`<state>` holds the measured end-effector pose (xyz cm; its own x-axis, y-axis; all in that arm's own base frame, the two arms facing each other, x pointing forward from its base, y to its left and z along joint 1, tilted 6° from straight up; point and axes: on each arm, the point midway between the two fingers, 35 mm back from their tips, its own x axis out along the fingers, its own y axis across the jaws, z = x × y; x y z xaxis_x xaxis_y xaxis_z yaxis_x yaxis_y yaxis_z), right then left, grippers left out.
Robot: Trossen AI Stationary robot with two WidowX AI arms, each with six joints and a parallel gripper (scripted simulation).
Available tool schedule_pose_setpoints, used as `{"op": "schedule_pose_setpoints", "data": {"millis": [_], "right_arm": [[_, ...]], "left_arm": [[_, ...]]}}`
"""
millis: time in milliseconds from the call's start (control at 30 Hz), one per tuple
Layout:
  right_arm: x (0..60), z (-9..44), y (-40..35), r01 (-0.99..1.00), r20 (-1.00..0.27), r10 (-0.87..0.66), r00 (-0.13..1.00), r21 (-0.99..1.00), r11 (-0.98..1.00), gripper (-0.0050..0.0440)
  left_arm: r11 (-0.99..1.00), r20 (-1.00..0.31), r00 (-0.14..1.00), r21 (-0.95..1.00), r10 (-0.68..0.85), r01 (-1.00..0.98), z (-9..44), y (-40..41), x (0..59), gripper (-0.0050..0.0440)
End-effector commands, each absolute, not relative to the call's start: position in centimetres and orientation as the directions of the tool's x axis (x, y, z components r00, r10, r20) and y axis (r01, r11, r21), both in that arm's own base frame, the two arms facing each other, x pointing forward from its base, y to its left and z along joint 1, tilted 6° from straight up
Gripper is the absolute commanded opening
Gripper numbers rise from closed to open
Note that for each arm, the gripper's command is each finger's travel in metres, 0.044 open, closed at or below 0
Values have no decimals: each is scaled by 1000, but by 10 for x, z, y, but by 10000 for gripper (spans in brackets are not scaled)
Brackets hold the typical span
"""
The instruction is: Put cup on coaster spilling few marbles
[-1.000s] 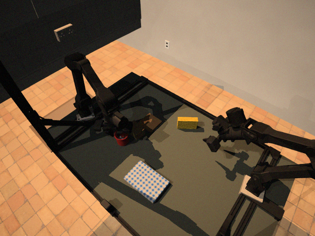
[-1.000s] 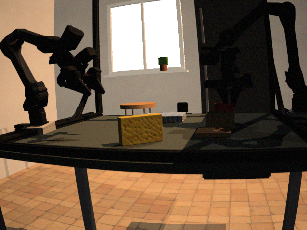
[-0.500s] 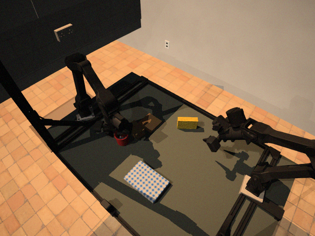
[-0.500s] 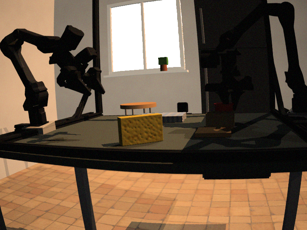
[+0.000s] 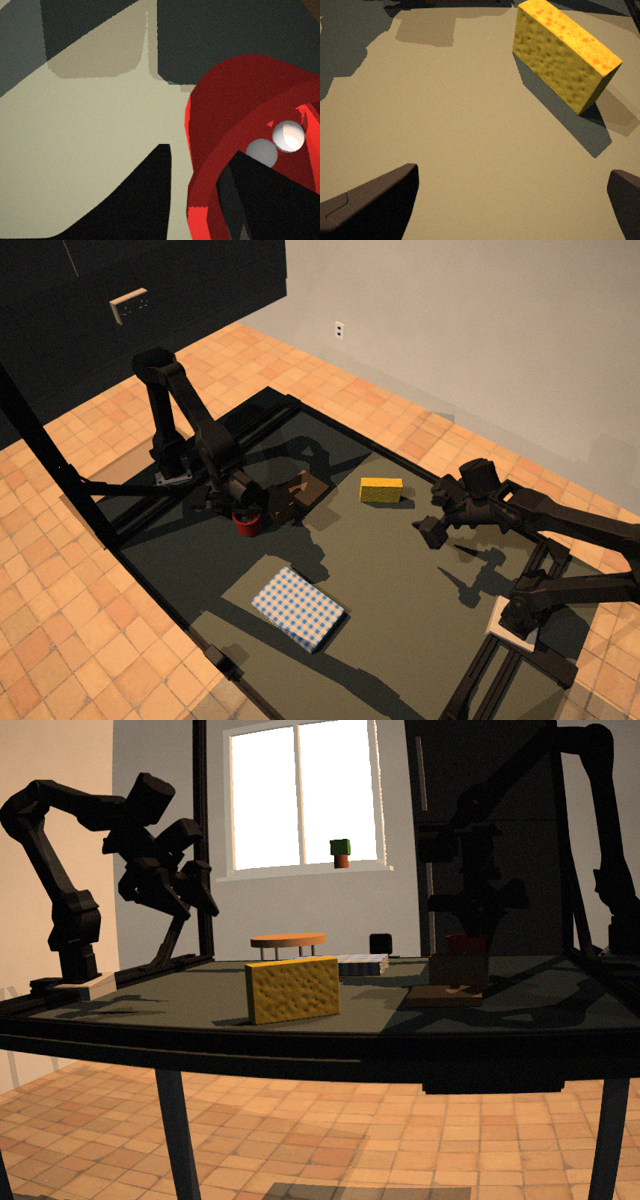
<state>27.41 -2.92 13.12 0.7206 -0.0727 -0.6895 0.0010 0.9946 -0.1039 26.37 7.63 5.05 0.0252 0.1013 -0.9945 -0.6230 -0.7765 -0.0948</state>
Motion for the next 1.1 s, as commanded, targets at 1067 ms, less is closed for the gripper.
{"op": "schedule_pose_setpoints", "data": {"millis": [1067], "right_arm": [[274, 131, -29, 1, -690, -73, 721, -104, 995, 400]], "left_arm": [[-775, -995, 14, -85, 98, -626, 122, 68, 264, 0]]}}
